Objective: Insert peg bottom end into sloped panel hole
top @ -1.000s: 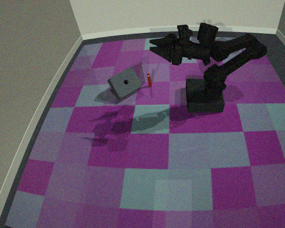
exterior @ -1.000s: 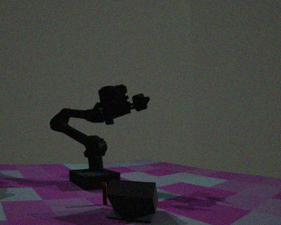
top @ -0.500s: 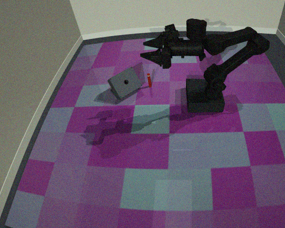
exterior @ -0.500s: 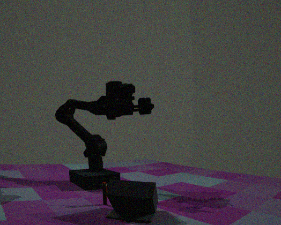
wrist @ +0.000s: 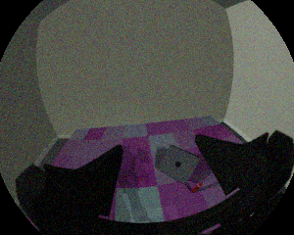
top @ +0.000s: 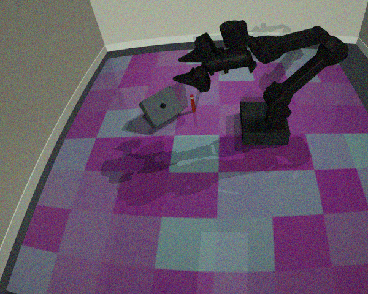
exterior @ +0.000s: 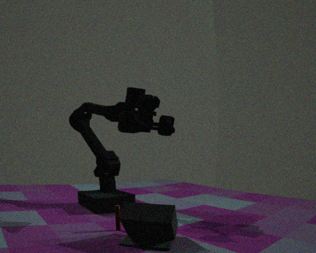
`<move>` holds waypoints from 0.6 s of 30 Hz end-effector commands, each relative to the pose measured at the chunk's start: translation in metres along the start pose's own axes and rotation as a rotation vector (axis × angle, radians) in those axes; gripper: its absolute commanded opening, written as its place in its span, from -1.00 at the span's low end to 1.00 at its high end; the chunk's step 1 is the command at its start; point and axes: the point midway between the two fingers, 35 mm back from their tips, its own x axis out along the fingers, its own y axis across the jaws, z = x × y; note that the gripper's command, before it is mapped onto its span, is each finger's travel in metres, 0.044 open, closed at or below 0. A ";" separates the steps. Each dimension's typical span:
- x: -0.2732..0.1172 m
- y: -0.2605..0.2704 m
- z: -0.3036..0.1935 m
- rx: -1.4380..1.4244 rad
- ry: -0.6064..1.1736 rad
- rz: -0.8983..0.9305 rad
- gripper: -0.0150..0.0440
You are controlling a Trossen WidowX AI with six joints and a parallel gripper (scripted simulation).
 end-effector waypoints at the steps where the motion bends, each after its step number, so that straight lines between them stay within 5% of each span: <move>1: 0.009 -0.004 -0.006 -0.040 0.066 -0.011 1.00; 18: 0.038 -0.028 -0.033 -0.150 0.336 -0.055 1.00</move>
